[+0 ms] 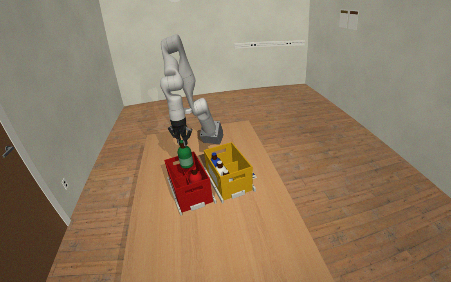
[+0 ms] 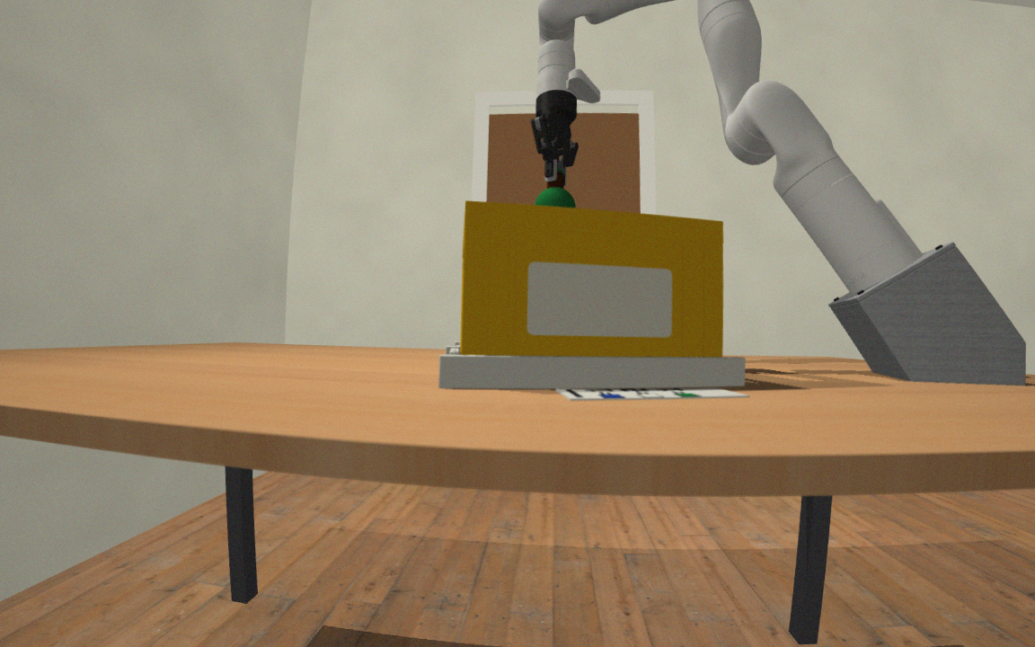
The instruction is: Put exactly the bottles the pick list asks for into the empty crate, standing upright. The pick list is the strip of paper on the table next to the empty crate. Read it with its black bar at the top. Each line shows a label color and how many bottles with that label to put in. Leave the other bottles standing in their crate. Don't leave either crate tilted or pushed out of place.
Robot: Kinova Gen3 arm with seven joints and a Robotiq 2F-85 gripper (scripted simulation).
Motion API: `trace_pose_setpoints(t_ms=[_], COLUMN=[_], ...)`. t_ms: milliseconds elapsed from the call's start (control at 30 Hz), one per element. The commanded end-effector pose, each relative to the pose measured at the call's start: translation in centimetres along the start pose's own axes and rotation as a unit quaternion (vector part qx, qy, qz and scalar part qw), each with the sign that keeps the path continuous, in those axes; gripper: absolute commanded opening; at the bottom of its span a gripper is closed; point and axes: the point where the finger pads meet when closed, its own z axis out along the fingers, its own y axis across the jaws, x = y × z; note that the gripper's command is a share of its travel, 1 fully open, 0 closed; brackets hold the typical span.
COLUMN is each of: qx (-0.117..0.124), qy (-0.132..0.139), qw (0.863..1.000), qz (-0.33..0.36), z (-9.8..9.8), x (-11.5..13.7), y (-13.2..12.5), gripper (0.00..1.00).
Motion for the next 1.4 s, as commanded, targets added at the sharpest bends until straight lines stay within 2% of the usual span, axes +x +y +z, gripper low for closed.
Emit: trace_pose_setpoints(t_ms=[0,1367], qx=[0.0,0.0], qy=[-0.001,-0.001], qw=[1.0,1.0], qz=[0.0,0.0], z=[-0.1,0.0], x=[0.3,6.3], y=[0.2,4.2], gripper=[0.1,0.1])
